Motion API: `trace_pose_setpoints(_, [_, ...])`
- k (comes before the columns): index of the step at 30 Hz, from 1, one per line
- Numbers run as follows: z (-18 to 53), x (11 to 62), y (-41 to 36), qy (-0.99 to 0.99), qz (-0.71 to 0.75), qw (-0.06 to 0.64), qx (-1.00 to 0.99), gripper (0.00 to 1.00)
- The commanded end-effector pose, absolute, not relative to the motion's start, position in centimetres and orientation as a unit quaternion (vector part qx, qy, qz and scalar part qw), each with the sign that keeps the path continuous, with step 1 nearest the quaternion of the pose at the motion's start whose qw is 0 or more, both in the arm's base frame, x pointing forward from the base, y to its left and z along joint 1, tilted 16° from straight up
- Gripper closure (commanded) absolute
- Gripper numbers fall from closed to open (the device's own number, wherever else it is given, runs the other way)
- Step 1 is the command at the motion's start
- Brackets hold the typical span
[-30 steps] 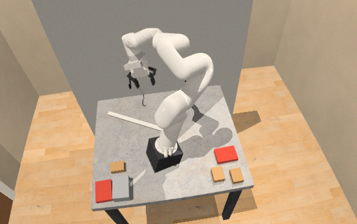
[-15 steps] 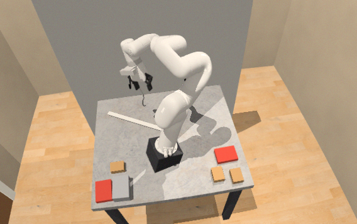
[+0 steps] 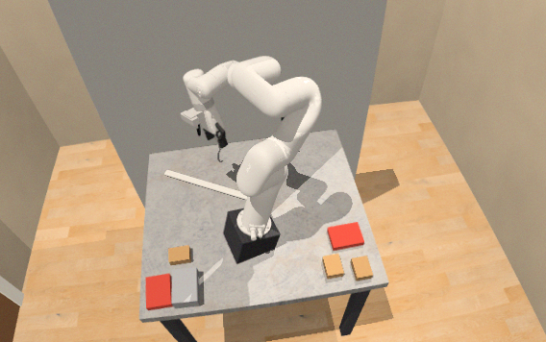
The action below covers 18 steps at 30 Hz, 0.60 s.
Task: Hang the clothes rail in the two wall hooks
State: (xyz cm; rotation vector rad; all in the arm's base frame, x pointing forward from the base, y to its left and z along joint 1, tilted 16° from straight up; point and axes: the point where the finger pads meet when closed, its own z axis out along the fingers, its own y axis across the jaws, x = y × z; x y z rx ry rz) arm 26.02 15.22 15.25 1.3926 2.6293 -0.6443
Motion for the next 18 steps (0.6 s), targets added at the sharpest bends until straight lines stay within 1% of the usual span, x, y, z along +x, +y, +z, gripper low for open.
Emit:
trace_pose_setpoints(1, [13.9,26.6,15.5,0.836,-0.195,0.076,0.507,0.00])
trace_pose_setpoints(9, [11.4,27.0,15.9,0.775,-0.160,0.111,0.602,0.00])
trace_pose_setpoints(18, [9.1,27.1,16.3,0.713,-0.125,0.131,0.677,0.00])
